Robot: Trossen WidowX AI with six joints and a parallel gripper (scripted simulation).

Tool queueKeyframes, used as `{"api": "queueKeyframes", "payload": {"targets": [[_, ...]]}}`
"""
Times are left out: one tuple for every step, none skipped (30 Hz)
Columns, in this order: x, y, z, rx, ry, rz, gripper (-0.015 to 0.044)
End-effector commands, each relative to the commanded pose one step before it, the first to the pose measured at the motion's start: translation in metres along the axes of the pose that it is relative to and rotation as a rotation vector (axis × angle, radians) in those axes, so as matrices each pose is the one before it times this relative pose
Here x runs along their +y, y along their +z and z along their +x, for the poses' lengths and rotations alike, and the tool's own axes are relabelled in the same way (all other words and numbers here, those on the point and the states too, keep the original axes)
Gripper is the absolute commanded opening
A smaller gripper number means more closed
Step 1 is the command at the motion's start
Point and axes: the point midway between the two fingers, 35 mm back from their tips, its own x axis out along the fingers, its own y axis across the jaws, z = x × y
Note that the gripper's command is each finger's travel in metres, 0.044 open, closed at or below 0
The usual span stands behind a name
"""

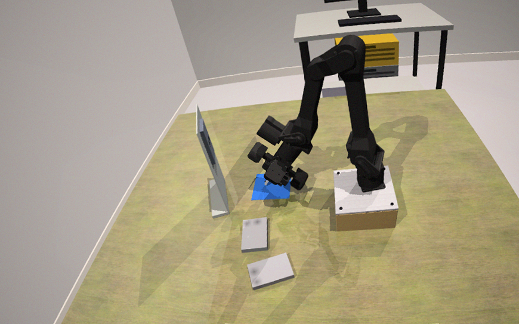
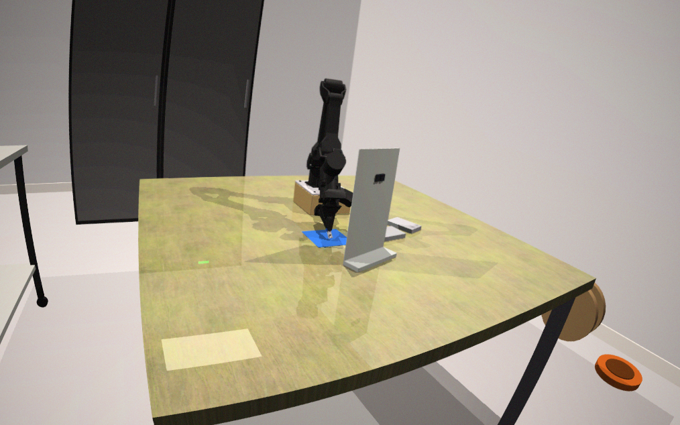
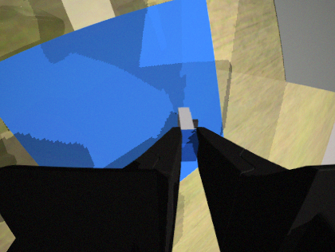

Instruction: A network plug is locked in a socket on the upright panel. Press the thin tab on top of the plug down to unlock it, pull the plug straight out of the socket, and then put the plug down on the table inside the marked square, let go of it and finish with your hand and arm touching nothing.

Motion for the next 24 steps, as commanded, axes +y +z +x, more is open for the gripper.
{"api": "queueKeyframes", "payload": {"targets": [[0.00544,-0.00046,0.00101,0.00349,0.00835,0.0001,0.0],[-0.00018,0.00003,0.0001,0.0,-0.00002,0.0,0.0],[-0.00032,0.00007,0.00024,-0.00001,-0.00003,0.0,0.0],[-0.00031,0.00009,0.00034,-0.00001,-0.00003,0.0,0.0],[-0.00022,0.0001,0.00037,-0.00001,-0.00003,0.0,0.0],[-0.00015,0.00014,0.00048,-0.00001,-0.00002,0.0,0.0],[-0.00003,0.00015,0.0005,-0.00001,-0.00002,0.0,0.0],[0.00008,0.00016,0.00048,-0.00001,-0.00001,0.0,0.0],[0.00017,0.00016,0.00044,-0.00001,0.0,0.0,0.0],[0.00023,0.00017,0.00043,-0.00001,0.0,0.0,0.0],[-0.00102,0.00028,-0.00125,-0.00522,-0.00117,-0.0026,0.0],[0.0,0.0,0.0,0.0,0.0,0.0,0.0],[0.0,0.0,0.0,0.0,0.0,0.0,0.0],[0.0,0.0,0.0,0.0,0.0,0.0,0.0],[0.0,0.0,0.0,0.0,0.0,0.0,0.0],[0.0,0.0,0.0,0.0,0.0,0.0,0.0],[0.0,0.0,0.0,0.0,0.0,0.0,0.0026],[0.0,0.0,0.0,0.0,0.0,0.0,0.0053],[0.0,0.0,0.0,0.0,0.0,0.0,0.0079],[0.0,0.0,0.0,0.0,0.0,0.0,0.0105],[0.0,0.0,0.0,0.0,0.0,0.0,0.0131],[0.0,0.0,0.0,0.0,0.0,0.0,0.0156],[0.0,0.0,0.0,0.0,0.0,0.0,0.0156],[0.0,0.0,0.0,0.0,0.0,0.0,0.0156]]}}
